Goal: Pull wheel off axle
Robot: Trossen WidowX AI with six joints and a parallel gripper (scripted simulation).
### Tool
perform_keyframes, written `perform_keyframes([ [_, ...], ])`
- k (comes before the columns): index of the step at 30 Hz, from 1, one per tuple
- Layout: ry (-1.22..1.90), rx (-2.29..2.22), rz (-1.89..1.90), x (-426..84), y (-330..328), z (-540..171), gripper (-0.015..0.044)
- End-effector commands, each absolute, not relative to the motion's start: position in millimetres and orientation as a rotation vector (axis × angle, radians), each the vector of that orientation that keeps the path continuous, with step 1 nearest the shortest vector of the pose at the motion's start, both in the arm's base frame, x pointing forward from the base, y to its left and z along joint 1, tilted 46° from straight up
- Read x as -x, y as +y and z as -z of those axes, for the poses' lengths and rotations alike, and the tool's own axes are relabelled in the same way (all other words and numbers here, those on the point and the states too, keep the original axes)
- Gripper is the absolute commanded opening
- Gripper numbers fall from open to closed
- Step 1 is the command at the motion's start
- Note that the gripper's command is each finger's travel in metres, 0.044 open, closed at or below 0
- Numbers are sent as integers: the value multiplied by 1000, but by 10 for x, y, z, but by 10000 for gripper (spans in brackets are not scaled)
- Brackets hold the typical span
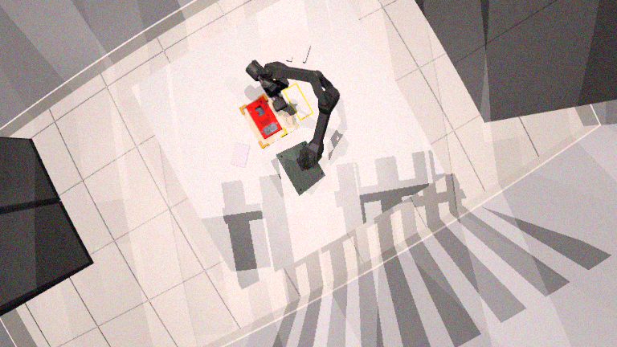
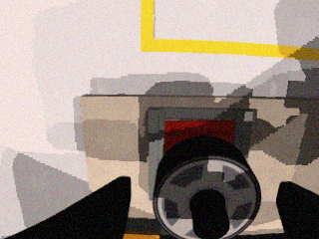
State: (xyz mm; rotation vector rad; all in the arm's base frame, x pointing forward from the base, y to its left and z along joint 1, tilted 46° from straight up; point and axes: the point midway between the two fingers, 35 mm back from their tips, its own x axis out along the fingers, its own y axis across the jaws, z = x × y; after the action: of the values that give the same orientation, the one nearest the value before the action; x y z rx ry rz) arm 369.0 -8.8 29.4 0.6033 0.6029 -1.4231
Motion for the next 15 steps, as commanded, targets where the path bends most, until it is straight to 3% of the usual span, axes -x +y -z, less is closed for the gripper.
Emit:
perform_keyframes([
  [1, 603, -603, 1423, -3690, -81, -298, 247],
  [3, 603, -603, 1423, -3690, -81, -298, 195],
  [11, 603, -603, 1423, -3690, -81, -298, 142],
  [15, 603, -603, 1423, -3690, -77, -302, 37],
])
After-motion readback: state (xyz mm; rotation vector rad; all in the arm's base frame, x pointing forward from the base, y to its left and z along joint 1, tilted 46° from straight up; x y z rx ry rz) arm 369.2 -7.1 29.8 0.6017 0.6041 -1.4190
